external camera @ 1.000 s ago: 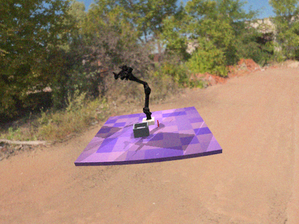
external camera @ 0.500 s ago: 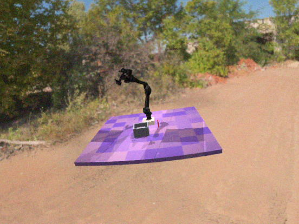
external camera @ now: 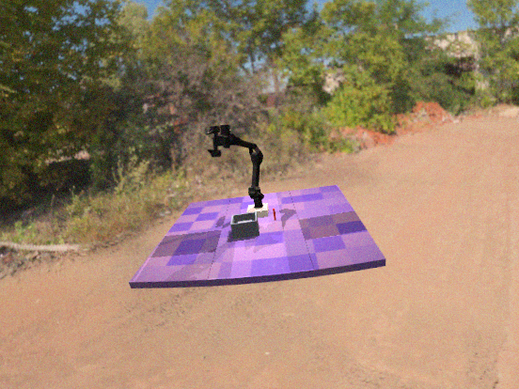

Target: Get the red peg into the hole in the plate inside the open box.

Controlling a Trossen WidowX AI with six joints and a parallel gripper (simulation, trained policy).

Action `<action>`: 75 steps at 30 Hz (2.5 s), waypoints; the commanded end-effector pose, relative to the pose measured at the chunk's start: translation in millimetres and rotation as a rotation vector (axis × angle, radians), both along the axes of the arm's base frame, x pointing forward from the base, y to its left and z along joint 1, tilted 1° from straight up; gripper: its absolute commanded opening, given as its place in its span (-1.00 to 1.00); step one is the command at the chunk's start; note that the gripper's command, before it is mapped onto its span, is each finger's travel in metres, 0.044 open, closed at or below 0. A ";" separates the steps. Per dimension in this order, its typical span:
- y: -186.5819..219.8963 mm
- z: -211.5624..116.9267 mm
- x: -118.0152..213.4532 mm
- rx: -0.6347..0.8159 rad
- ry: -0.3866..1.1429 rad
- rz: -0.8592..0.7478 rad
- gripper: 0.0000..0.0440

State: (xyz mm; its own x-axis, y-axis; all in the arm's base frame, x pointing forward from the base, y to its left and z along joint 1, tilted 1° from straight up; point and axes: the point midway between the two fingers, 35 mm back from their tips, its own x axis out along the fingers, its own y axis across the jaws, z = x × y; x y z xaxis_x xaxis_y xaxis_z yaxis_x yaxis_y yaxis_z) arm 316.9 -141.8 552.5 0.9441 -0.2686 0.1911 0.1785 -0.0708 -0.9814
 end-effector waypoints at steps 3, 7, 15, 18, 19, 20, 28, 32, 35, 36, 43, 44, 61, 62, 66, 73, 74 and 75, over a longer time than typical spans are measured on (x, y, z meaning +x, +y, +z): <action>16.6 -25.7 9.9 0.185 0.037 0.054 1.00; 29.3 -43.9 16.0 0.314 0.067 0.086 1.00; 56.7 -81.9 24.0 0.573 0.138 0.128 1.00; 67.4 -96.7 25.6 0.671 0.169 0.136 1.00; 71.1 -101.7 25.9 0.703 0.179 0.137 1.00; 74.7 -106.7 26.1 0.735 0.190 0.138 1.00; 104.3 -147.8 24.5 0.991 0.280 0.123 1.00; 119.1 -168.9 21.2 1.116 0.328 0.098 1.00; 130.0 -184.9 17.8 1.208 0.364 0.071 1.00; 133.6 -190.3 16.4 1.238 0.376 0.061 1.00; 158.0 -228.3 3.9 1.441 0.459 -0.037 1.00; 161.4 -233.8 1.6 1.468 0.470 -0.055 1.00; 210.2 -324.2 -52.5 1.851 0.610 -0.493 1.00; 212.5 -329.3 -56.6 1.867 0.613 -0.527 1.00; 221.1 -349.3 -74.0 1.921 0.620 -0.669 1.00; 233.8 -384.1 -107.3 1.975 0.597 -0.939 1.00; 235.5 -389.2 -112.2 1.978 0.589 -0.979 1.00; 237.1 -394.4 -117.0 1.981 0.581 -1.019 1.00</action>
